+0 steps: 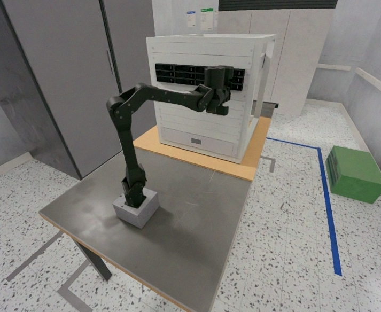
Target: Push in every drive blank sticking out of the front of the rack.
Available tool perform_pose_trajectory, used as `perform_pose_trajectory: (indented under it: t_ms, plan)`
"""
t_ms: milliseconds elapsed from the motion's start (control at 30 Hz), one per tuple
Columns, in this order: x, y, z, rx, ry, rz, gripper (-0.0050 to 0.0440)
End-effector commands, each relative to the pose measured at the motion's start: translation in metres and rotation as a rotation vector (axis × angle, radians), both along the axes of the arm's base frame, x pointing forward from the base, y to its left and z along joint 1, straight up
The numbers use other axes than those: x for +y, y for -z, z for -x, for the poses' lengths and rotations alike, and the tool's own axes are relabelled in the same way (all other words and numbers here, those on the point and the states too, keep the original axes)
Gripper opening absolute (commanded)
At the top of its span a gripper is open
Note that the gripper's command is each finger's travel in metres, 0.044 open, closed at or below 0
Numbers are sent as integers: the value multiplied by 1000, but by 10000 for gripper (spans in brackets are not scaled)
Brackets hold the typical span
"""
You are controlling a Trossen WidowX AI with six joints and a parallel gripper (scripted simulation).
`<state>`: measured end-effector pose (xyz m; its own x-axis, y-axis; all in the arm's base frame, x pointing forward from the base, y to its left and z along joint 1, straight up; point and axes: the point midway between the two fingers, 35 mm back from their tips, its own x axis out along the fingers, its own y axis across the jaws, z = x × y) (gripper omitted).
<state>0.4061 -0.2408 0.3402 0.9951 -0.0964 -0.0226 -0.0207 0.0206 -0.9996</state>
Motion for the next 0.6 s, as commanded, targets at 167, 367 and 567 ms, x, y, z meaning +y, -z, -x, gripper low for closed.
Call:
perform_pose_trajectory:
  t_ms: [167, 367, 567]
  plan:
    - [1, -11, -1, -19, -1, 18, -50]
    - [1, -11, -1, -19, -1, 18, -50]
    - [1, -11, -3, -19, -1, 18, -50]
